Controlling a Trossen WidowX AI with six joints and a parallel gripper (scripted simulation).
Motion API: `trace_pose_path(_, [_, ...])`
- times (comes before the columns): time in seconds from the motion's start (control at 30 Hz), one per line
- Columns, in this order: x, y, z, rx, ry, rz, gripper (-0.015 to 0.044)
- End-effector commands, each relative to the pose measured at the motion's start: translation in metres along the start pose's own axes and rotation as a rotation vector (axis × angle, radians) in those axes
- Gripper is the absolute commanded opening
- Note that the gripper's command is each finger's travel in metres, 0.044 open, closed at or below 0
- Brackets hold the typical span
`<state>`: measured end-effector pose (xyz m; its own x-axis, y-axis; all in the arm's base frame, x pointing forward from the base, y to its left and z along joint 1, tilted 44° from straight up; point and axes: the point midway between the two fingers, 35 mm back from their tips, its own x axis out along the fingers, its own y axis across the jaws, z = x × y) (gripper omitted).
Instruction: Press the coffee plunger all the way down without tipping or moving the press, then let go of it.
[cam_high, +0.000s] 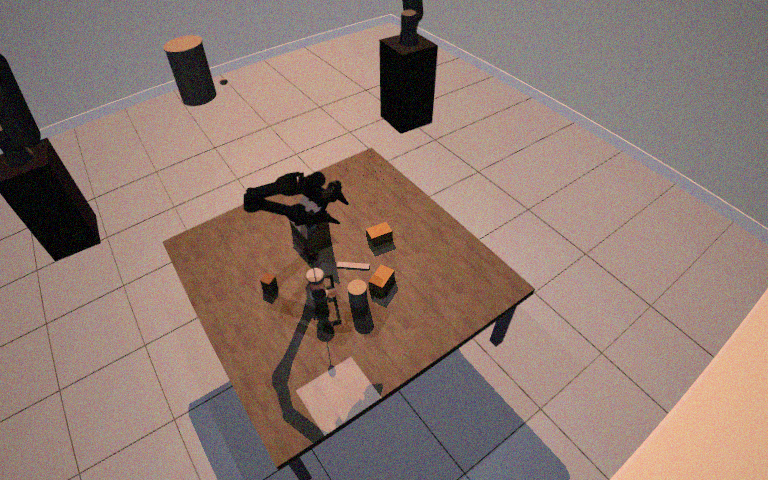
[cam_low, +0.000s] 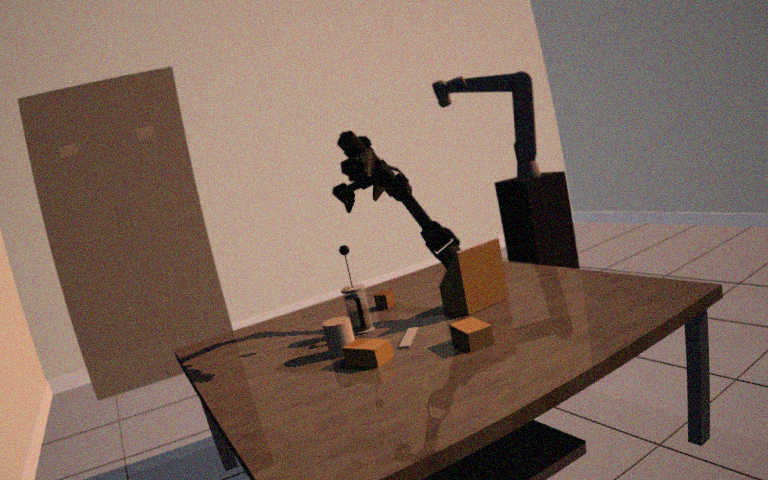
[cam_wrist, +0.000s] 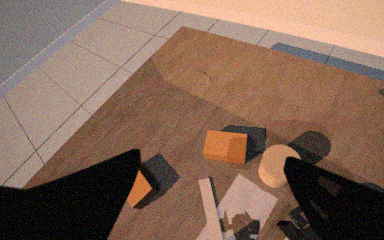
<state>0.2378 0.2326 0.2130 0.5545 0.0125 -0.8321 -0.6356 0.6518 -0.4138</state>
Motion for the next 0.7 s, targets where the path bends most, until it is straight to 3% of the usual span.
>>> trace_pose_path(0.0, [-0.007, -0.064, -0.054, 0.290, -0.066, -0.549, 0.0440])
trace_pose_path(0.17, [-0.032, -0.094, -0.085, 0.440, -0.247, -0.897, 0.0440])
trace_pose_path(0.23, [-0.039, -0.098, -0.089, 0.458, -0.305, -0.955, 0.0440])
trace_pose_path(0.43, [-0.040, -0.099, -0.092, 0.467, -0.326, -0.975, 0.0440])
trace_pose_path(0.67, [-0.015, -0.099, -0.108, 0.482, -0.300, -0.960, 0.0440])
